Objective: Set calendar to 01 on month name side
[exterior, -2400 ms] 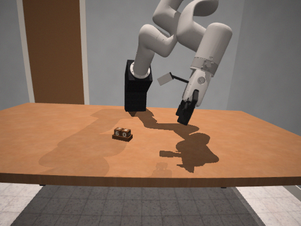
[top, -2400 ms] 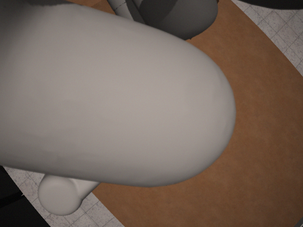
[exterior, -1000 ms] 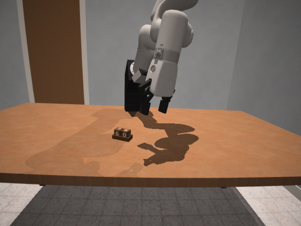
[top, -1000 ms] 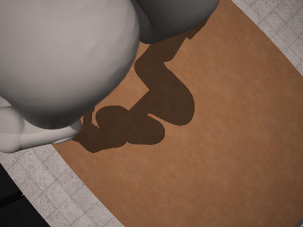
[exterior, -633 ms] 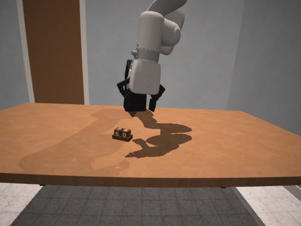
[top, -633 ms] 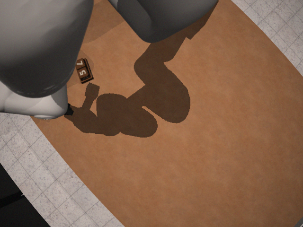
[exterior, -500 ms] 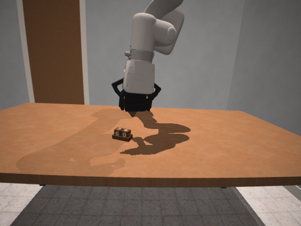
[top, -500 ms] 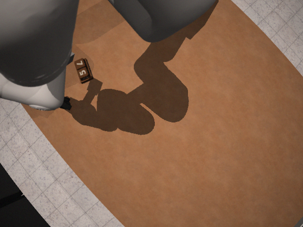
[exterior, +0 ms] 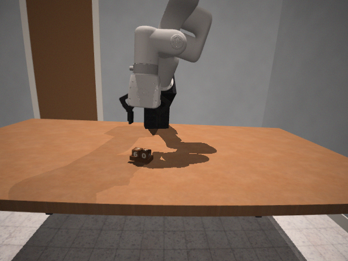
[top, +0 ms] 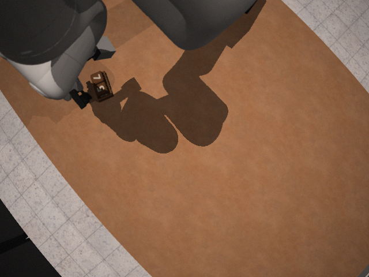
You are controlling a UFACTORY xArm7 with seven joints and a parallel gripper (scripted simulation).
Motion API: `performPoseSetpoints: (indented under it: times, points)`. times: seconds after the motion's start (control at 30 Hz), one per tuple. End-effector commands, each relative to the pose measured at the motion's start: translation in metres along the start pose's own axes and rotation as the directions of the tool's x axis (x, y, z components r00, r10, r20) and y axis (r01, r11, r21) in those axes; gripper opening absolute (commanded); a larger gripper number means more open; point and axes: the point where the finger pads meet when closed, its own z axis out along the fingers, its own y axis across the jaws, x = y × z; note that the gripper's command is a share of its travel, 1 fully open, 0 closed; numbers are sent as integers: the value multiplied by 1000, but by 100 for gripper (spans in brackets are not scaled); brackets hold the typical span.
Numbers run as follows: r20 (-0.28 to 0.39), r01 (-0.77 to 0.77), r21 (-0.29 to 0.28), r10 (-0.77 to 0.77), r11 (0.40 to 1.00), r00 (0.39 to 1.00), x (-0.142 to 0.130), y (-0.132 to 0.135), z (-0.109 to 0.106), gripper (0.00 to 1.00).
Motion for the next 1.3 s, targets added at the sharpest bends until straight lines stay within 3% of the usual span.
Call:
performPoseSetpoints:
  times: [0.0,0.2,1.07,1.27]
  points:
    - [2,-149,-19,149,989,989,25,-14,4,100]
    - [-8,-217,-22,217,976,976,38,-19,7,100]
    - [-8,-221,-22,221,975,975,39,-19,7,100]
    - [-19,-437,-30,437,899,899,59,-28,13,100]
